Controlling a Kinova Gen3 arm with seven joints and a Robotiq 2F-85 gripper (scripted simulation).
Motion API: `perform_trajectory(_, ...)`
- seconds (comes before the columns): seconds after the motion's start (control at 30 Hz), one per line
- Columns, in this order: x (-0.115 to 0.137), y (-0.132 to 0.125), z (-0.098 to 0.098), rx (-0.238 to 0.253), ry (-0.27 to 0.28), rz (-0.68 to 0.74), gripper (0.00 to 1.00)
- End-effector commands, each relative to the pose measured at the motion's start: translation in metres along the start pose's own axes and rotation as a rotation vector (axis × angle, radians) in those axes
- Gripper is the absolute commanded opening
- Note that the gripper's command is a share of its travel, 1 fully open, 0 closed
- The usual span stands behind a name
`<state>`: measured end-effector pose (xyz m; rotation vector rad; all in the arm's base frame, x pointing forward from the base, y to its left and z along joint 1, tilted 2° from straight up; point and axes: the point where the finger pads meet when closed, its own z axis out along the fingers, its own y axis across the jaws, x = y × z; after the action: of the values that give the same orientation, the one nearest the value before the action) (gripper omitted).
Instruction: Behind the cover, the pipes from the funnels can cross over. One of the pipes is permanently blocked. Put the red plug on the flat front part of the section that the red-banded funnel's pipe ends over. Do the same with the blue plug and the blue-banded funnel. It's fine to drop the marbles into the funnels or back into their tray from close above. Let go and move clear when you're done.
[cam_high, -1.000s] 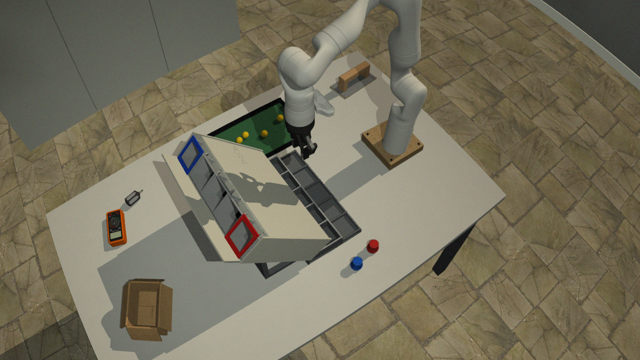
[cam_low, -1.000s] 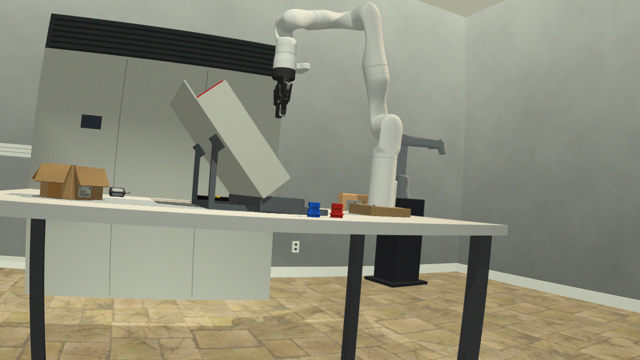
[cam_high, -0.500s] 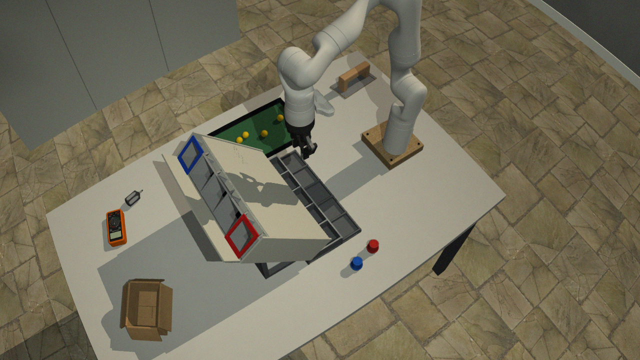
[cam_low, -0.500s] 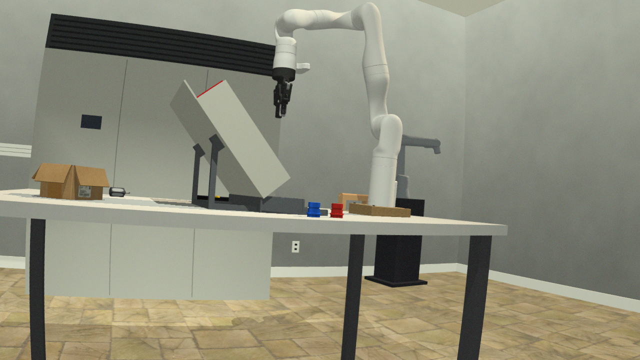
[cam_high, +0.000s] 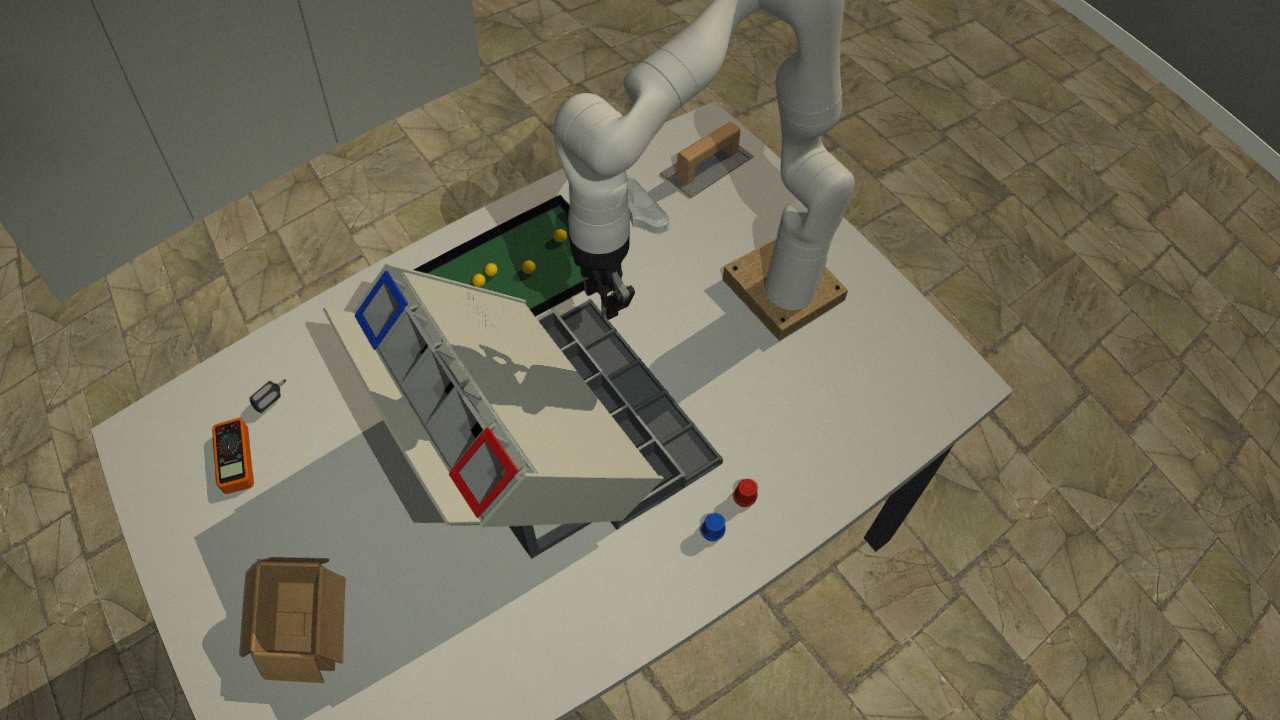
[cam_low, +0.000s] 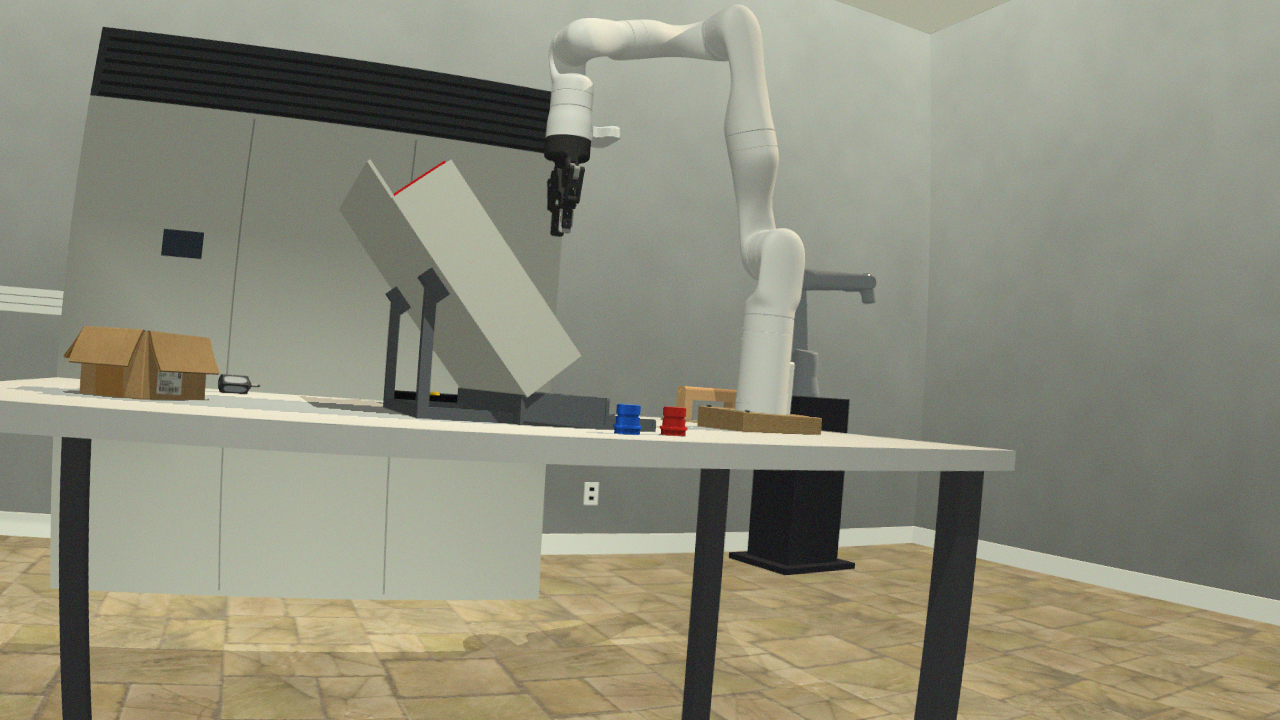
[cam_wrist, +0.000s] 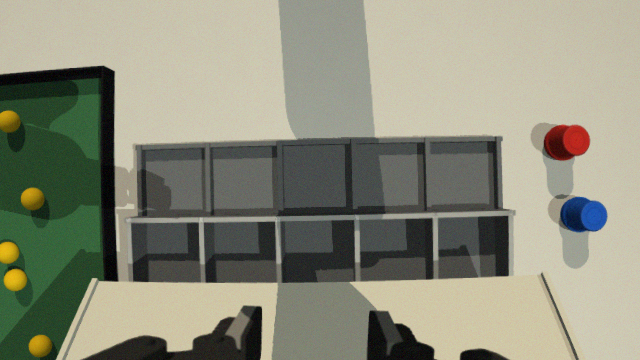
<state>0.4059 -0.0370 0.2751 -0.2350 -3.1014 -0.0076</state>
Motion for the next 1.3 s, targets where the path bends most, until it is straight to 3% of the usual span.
perform_trajectory(0.0, 0.0, 0.0, -0.001, 0.0, -0.002, 0.0, 0.5)
perform_trajectory(0.07, 0.0, 0.0, -0.001, 0.0, -0.002, 0.0, 0.5)
perform_trajectory(0.1, 0.009, -0.057, 0.039, -0.014, -0.007, -0.044, 0.5)
perform_trajectory(0.2, 0.01, -0.066, 0.045, -0.014, -0.007, -0.044, 0.5)
perform_trajectory(0.37, 0.019, -0.12, 0.082, -0.014, -0.007, -0.044, 0.5)
perform_trajectory(0.63, 0.019, -0.122, 0.084, -0.014, -0.007, -0.044, 0.5)
perform_trajectory(0.67, 0.028, -0.175, 0.12, -0.005, -0.014, -0.05, 0.5)
perform_trajectory(1.2, 0.028, -0.178, 0.122, -0.005, -0.014, -0.05, 0.5)
perform_trajectory(1.23, 0.056, -0.24, 0.135, 0.0, -0.015, -0.046, 0.5)
perform_trajectory(1.27, 0.056, -0.241, 0.136, 0.0, -0.015, -0.046, 0.5)
